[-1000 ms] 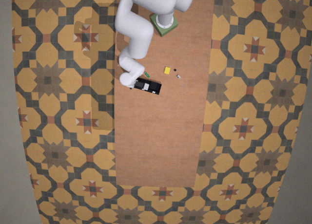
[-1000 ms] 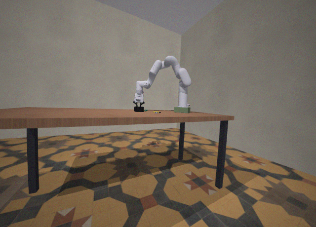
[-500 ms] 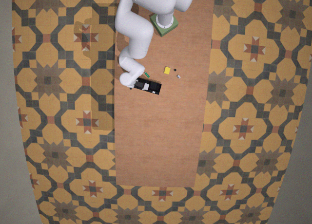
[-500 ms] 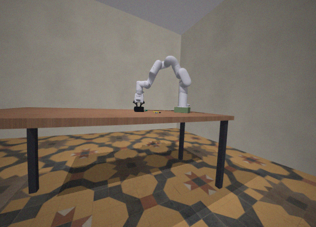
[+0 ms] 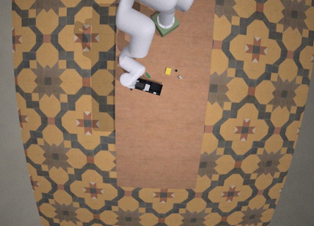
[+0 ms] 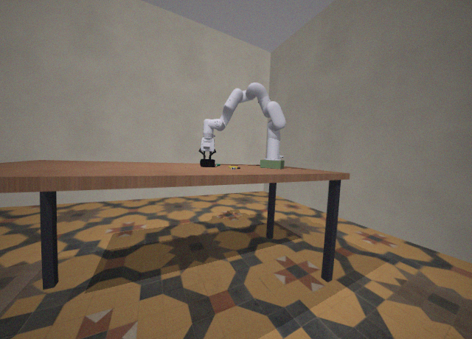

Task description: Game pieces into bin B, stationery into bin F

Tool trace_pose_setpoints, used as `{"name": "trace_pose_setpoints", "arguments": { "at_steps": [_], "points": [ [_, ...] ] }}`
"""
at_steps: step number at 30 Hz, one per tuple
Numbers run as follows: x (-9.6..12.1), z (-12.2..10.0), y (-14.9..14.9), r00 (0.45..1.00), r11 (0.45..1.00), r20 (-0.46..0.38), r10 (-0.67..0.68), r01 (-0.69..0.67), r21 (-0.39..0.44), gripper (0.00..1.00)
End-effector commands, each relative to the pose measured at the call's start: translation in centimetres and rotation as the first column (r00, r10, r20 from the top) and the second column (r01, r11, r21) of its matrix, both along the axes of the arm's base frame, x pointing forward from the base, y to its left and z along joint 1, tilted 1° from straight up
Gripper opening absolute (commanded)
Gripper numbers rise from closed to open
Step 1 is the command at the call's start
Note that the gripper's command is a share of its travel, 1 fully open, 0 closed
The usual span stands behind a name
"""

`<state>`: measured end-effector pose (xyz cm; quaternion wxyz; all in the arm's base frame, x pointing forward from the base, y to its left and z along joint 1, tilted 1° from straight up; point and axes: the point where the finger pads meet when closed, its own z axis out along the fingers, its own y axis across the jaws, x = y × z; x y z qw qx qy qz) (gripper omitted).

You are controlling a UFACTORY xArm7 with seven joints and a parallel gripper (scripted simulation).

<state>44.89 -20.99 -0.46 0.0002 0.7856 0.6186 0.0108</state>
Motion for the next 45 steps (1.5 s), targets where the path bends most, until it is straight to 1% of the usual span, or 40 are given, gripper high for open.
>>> {"name": "trace_pose_setpoints", "arguments": {
  "at_steps": [1, 10, 12, 14, 17, 24, 25, 28, 29, 31, 32, 35, 38, 41, 45],
  "points": [
    [0.1, 0.7, -0.1, 1.000, 1.000, 0.004, 0.000, 0.000, -0.002, 0.31],
    [0.1, 1.9, -0.1, 1.000, 1.000, 0.004, 0.000, 0.000, -0.002, 0.31],
    [0.1, 2.9, -0.1, 1.000, 1.000, 0.004, 0.000, 0.000, -0.002, 0.31],
    [0.1, 2.9, -0.1, 1.000, 1.000, 0.004, 0.000, 0.000, -0.002, 0.31],
    [0.1, 4.1, -0.1, 1.000, 1.000, 0.004, 0.000, 0.000, -0.002, 0.31],
    [0.1, 4.1, -0.1, 1.000, 1.000, 0.004, 0.000, 0.000, -0.002, 0.31],
    [-0.2, 4.1, 0.7, 0.999, 0.999, 0.005, 0.050, -0.050, -0.003, 0.56],
    [-1.1, 4.1, 3.0, 0.983, 0.983, 0.006, 0.182, -0.182, -0.006, 0.56],
    [-1.4, 4.1, 3.8, 0.978, 0.978, 0.006, 0.207, -0.207, -0.007, 0.56],
    [-1.4, 4.1, 3.8, 0.978, 0.978, 0.006, 0.207, -0.207, -0.007, 0.56],
    [-1.7, 4.1, 4.6, 0.955, 0.955, 0.006, 0.295, -0.295, -0.008, 0.56],
    [-2.5, 4.2, 6.9, 0.927, 0.927, 0.004, 0.375, -0.375, -0.010, 0.56],
    [-3.4, 4.2, 9.3, 0.886, 0.886, 0.002, 0.464, -0.464, -0.012, 0.56],
    [-4.3, 4.2, 11.7, 0.834, 0.834, 0.000, 0.551, -0.551, -0.013, 0.56],
    [-5.4, 4.3, 14.8, 0.752, 0.752, -0.002, 0.659, -0.659, -0.015, 0.56]
  ]
}}
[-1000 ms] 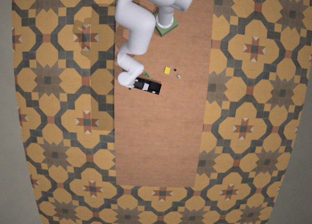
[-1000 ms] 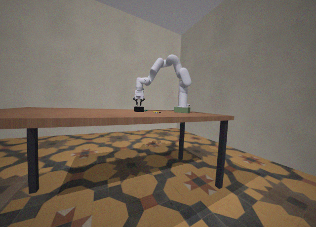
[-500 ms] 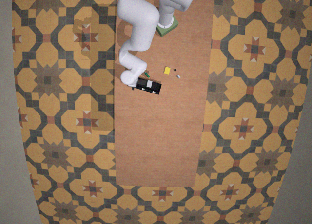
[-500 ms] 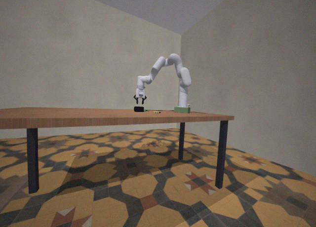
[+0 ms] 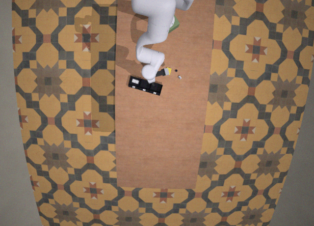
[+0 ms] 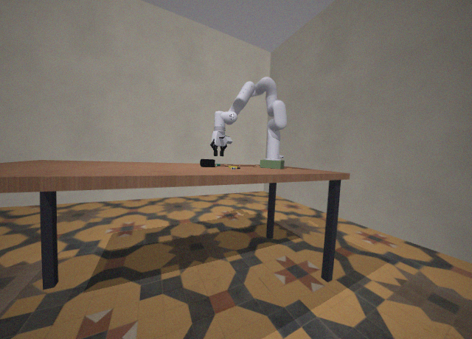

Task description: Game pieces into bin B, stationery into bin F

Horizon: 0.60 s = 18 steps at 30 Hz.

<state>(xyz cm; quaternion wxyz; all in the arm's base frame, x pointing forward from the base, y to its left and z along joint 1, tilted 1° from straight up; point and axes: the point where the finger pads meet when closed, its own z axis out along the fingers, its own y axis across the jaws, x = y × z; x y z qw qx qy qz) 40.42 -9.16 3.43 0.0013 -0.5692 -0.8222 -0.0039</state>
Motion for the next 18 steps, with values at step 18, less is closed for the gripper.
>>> {"name": "trace_pose_setpoints", "arguments": {
  "at_steps": [18],
  "points": [
    [-5.0, 0.5, 13.9, 0.757, 0.757, 0.011, 0.653, -0.653, -0.015, 0.56]
  ]
}}
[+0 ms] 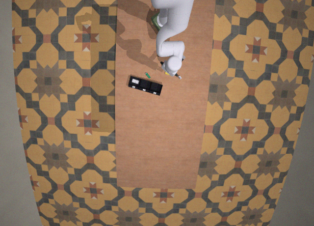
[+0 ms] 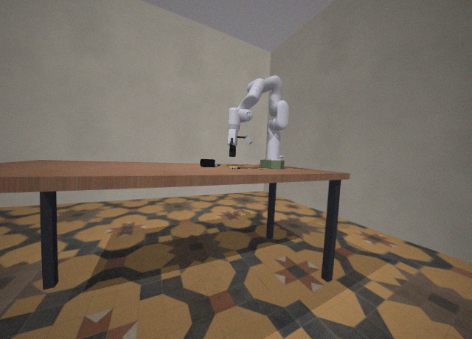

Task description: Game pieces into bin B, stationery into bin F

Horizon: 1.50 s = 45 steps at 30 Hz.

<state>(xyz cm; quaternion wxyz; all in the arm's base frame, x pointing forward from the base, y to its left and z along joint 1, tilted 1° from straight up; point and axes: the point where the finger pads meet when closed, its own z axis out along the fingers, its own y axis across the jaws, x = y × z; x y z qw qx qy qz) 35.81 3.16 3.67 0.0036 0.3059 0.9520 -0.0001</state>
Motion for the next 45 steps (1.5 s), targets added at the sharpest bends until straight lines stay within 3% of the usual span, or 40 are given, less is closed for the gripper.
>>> {"name": "trace_pose_setpoints", "arguments": {
  "at_steps": [1, 10, 45],
  "points": [
    [-0.36, 0.31, 1.60, 0.992, 0.992, 0.008, 0.122, -0.122, 0.004, 0.56],
    [-0.25, 0.30, 1.30, 0.917, 0.917, 0.017, 0.399, -0.400, 0.006, 0.56],
    [-0.13, 0.30, 0.91, 0.917, 0.917, 0.017, 0.399, -0.400, 0.006, 0.56]
  ]
}}
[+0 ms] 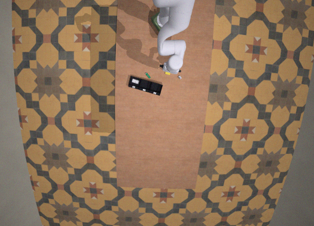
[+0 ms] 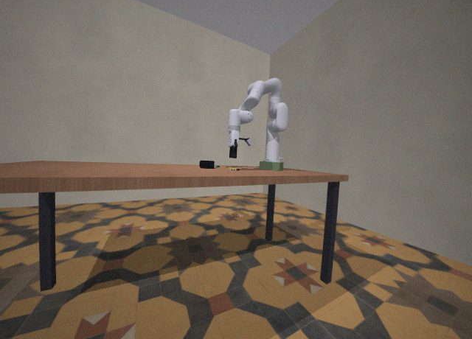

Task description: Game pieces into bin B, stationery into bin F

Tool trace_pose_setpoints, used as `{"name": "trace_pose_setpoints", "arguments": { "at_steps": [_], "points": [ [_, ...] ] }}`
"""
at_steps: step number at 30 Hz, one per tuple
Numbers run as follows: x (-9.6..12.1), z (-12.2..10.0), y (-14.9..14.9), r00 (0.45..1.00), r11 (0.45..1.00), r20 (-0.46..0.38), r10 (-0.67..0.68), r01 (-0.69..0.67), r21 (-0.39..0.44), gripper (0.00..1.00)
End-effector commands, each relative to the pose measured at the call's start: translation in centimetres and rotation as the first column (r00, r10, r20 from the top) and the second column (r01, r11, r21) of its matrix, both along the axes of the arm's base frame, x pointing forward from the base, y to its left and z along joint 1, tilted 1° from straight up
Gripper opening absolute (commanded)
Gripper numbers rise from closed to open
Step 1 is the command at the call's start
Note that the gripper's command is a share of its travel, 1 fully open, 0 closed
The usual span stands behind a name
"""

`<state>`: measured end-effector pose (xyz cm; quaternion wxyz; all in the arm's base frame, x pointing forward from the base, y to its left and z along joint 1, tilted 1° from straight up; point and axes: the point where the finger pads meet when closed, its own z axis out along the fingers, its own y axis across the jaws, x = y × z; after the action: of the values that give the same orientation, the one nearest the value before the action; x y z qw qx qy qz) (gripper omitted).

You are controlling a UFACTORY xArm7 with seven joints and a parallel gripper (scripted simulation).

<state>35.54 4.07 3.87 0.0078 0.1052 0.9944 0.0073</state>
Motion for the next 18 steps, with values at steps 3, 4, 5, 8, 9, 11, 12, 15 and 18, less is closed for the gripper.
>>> {"name": "trace_pose_setpoints", "arguments": {
  "at_steps": [3, 4, 5, 8, 9, 11, 12, 15, 18],
  "points": [
    [0.1, 0.1, 0.0, 1.000, 1.000, 0.004, 0.000, 0.000, 0.000, 0.56],
    [0.2, -0.3, 0.0, 1.000, 1.000, 0.004, 0.000, 0.000, 0.000, 0.56],
    [0.2, -0.7, 0.0, 1.000, 1.000, 0.004, 0.000, 0.000, 0.000, 0.56],
    [0.2, -1.1, 0.0, 1.000, 1.000, 0.004, 0.000, 0.000, 0.000, 0.56],
    [0.2, -1.5, 0.0, 1.000, 1.000, 0.004, 0.000, 0.000, 0.000, 0.56],
    [0.2, -2.3, 0.0, 1.000, 1.000, 0.004, 0.000, 0.000, 0.000, 0.56],
    [0.2, -2.7, 0.0, 1.000, 1.000, 0.003, 0.000, 0.000, 0.000, 0.56],
    [0.2, -3.9, 0.0, 1.000, 1.000, 0.003, 0.000, 0.000, 0.000, 0.56],
    [0.3, -5.1, 0.1, 1.000, 1.000, 0.003, 0.000, 0.000, 0.000, 0.56]
  ]
}}
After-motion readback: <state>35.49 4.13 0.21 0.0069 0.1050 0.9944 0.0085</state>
